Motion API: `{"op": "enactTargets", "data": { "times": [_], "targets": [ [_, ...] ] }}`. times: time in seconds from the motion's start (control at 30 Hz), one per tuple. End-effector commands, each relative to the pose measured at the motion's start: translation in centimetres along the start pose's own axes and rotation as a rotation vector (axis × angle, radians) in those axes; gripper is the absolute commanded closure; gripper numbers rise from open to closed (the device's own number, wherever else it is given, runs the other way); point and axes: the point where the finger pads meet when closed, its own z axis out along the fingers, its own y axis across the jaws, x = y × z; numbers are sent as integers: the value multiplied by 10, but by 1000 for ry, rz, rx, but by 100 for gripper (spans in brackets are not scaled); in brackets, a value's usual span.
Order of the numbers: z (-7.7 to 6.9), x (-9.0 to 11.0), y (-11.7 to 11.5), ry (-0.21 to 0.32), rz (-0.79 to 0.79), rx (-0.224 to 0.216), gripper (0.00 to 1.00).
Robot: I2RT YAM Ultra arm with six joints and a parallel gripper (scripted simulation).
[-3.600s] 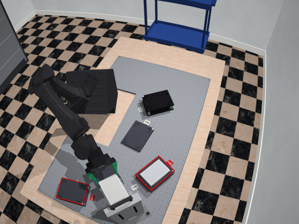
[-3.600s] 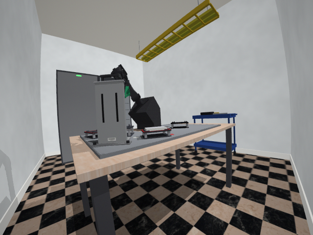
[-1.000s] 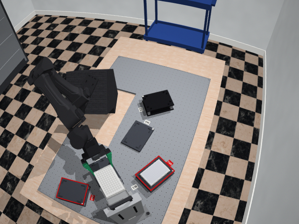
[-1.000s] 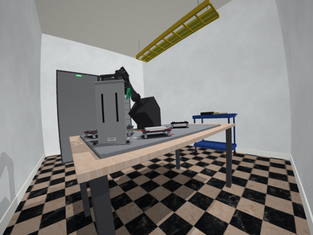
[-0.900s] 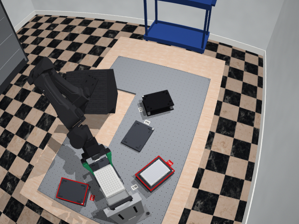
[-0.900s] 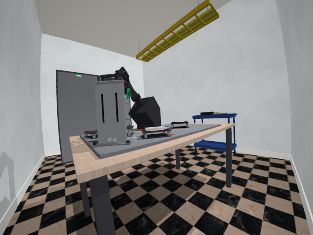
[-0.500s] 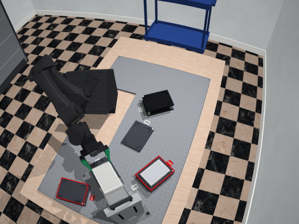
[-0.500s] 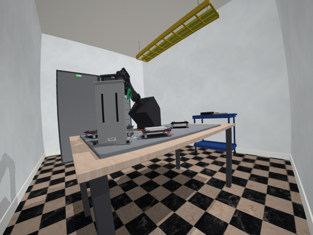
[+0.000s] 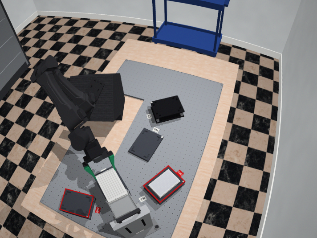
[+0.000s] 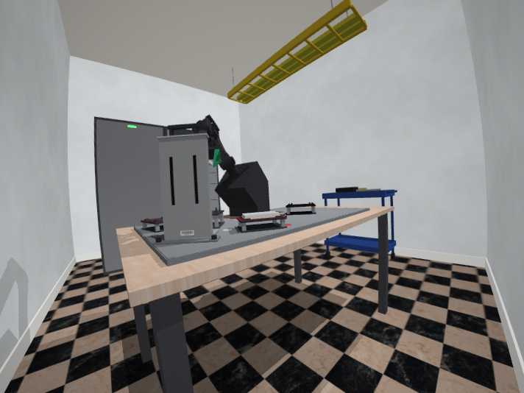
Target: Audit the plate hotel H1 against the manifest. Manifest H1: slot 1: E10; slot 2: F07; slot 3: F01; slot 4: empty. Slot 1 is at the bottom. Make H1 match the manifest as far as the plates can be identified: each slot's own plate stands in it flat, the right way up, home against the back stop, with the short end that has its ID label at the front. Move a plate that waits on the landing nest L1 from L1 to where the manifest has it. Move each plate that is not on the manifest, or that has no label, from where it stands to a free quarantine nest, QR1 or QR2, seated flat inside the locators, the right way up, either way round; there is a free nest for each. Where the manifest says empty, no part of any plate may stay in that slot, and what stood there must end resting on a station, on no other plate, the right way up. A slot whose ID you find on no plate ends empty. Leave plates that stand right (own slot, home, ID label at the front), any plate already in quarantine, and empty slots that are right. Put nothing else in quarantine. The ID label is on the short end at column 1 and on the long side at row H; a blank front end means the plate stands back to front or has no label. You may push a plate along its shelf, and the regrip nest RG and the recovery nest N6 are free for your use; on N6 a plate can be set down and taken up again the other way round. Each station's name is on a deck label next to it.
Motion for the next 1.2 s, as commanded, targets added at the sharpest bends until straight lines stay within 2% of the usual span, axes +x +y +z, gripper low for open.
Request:
{"op": "enactTargets", "data": {
  "times": [0.0,0.13,0.17,0.23,0.37,0.4,0.57,0.73,0.77,0.87,0.9,1.0,1.1,1.17],
  "targets": [
    [-8,2,0,-15,-1,-7,13],
    [-10,2,-1,-18,-1,-4,13],
    [-14,-12,-5,-51,4,-1,13],
    [-13,7,0,-13,-2,-5,13],
    [-16,11,0,-14,-2,-5,13],
    [-18,6,-2,-25,-1,-1,13],
    [-22,17,0,-13,-2,-5,13],
    [-26,12,-2,-29,-1,-4,13],
    [-25,21,0,-13,-3,-6,13],
    [-28,22,0,-15,-3,-5,13],
    [-30,17,-3,-29,-1,0,13],
    [-31,27,1,-13,-3,-6,13],
    [-35,25,-2,-24,-2,-2,13],
    [-36,31,0,-14,-3,-6,13]
  ]
}}
